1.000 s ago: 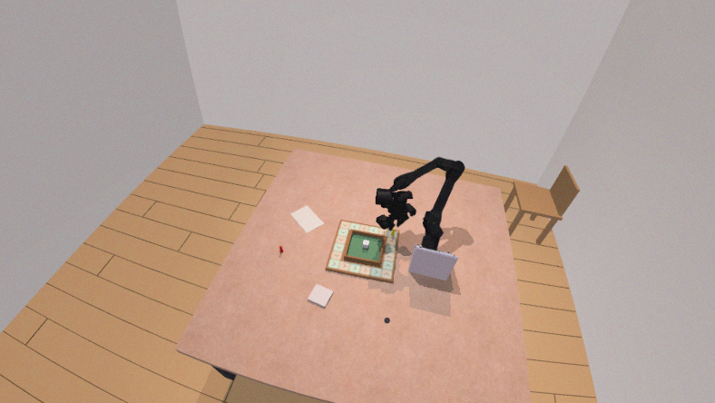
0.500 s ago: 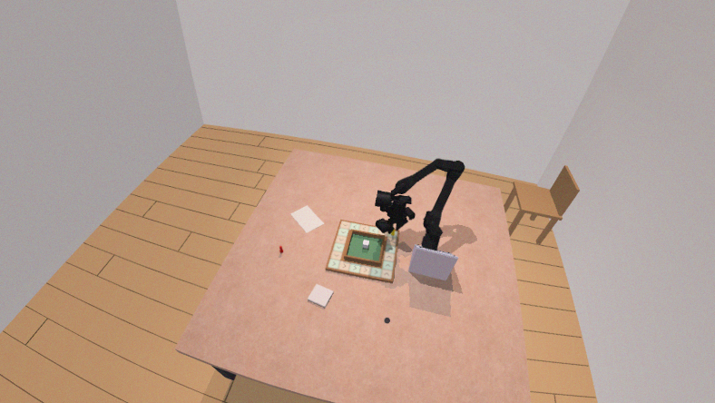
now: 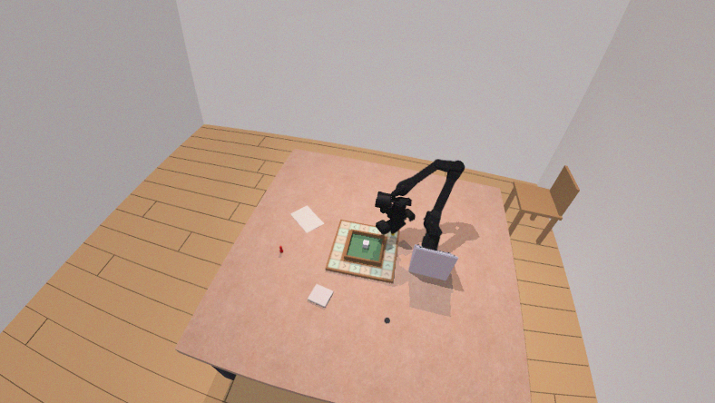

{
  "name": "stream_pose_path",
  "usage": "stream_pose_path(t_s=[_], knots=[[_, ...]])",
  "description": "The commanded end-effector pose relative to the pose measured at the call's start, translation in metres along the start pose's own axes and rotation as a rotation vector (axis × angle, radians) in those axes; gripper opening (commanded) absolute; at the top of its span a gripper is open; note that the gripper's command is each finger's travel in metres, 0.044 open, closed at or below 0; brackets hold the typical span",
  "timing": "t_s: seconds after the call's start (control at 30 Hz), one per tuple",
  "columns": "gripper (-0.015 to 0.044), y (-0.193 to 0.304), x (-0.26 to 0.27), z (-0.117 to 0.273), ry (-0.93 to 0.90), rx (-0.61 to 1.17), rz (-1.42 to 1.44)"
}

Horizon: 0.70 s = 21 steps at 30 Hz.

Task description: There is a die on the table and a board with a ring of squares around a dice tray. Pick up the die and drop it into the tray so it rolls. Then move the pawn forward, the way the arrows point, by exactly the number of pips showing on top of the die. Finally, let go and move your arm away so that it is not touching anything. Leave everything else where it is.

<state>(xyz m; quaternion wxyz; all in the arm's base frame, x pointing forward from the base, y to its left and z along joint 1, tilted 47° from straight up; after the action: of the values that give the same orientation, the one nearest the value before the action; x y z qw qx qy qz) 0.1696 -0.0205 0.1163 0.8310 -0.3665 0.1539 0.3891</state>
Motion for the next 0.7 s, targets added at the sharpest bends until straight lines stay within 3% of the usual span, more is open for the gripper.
stream_pose_path(t_s=[0.0,0.2,0.67], knots=[[0.0022,0.000,0.000,0.000,0.002,-0.005,0.003],[0.0000,-0.001,0.000,0.003,0.000,-0.004,0.004],[0.0000,-0.006,0.009,0.064,-0.027,0.014,0.014]])
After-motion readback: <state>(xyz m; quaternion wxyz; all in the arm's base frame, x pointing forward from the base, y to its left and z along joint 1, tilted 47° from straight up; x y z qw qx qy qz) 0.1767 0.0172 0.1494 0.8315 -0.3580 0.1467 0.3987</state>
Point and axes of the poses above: the point midway between the two fingers, 35 mm back from their tips, its own z axis back along the fingers, its own x axis across the jaws, y = z × x, the point moved 10 cm from there along z, back along the fingers, and after that the axes turned 1 degree about -z, right-handed, at the moved point
